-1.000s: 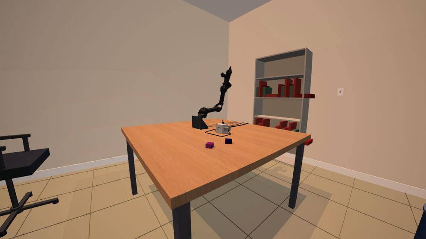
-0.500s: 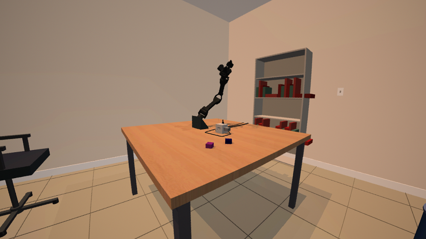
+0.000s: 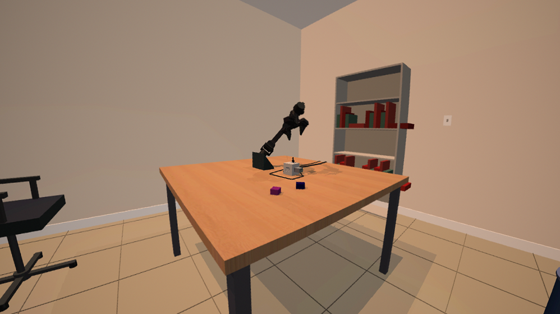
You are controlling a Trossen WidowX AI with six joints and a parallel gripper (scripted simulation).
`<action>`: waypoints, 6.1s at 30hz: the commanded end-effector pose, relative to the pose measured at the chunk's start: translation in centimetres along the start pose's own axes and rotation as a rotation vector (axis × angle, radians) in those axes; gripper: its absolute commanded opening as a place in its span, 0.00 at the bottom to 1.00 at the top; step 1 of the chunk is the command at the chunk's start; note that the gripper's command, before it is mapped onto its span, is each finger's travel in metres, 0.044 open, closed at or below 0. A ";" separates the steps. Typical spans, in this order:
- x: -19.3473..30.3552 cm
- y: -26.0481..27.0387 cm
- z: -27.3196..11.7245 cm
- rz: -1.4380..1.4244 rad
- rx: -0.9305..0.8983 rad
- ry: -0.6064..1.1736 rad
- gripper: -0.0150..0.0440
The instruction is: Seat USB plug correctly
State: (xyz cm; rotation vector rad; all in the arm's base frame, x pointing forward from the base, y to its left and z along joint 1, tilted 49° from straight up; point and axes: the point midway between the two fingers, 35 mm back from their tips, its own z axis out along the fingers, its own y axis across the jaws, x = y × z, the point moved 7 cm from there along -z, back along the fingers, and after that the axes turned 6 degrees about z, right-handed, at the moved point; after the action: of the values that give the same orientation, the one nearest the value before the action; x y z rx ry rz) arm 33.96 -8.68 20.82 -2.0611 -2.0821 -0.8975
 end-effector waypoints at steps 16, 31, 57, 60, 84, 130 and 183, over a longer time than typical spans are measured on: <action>3.7 -4.9 7.6 0.032 0.457 0.389 1.00; 4.2 -5.5 8.8 0.032 0.457 0.390 1.00; 4.6 -5.9 9.6 0.027 0.457 0.388 0.38; 4.6 -5.9 9.6 0.027 0.457 0.388 0.28; 4.4 -5.7 9.3 0.028 0.457 0.388 0.25; 3.5 -4.7 7.3 -0.072 0.435 0.413 0.25; 3.5 -4.8 7.3 -1.423 0.074 0.652 0.25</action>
State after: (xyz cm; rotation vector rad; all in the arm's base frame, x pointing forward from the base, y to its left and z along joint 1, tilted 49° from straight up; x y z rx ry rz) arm 31.69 -1.88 14.70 0.0587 -2.7359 -1.2169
